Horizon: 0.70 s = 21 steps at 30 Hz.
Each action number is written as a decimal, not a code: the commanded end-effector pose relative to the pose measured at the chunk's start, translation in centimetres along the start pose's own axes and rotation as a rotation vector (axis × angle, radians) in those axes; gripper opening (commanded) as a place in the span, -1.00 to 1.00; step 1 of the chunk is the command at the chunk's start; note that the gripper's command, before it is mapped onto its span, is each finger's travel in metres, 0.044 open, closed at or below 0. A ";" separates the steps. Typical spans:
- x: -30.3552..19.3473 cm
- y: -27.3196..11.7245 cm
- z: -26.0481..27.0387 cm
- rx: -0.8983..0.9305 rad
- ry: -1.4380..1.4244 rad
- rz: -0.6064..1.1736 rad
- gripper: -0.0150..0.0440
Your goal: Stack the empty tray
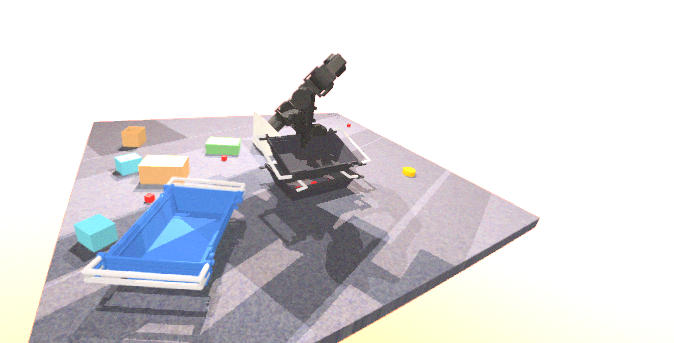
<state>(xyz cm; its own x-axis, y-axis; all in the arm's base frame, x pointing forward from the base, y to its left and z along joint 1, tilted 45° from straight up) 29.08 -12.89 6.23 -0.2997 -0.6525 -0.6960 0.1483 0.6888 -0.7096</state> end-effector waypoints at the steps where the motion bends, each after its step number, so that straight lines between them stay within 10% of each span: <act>1: -0.3 0.5 -0.2 -0.021 -0.007 -0.004 -0.49; 21: -0.4 1.2 -0.6 -0.021 -0.007 -0.004 -0.49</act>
<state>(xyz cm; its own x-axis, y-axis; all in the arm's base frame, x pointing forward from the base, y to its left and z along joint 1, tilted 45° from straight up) 28.90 -12.47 5.93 -0.3006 -0.6529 -0.6952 0.1501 0.6875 -0.7105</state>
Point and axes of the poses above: the point midway between the two fingers, 35 mm back from their tips, its own y axis out along the fingers, its own z axis across the jaws, x = y × z, the point moved 3 cm from there along -y, back along the fingers, and after that the axes turned 15 degrees about y, right-handed, at the moved point
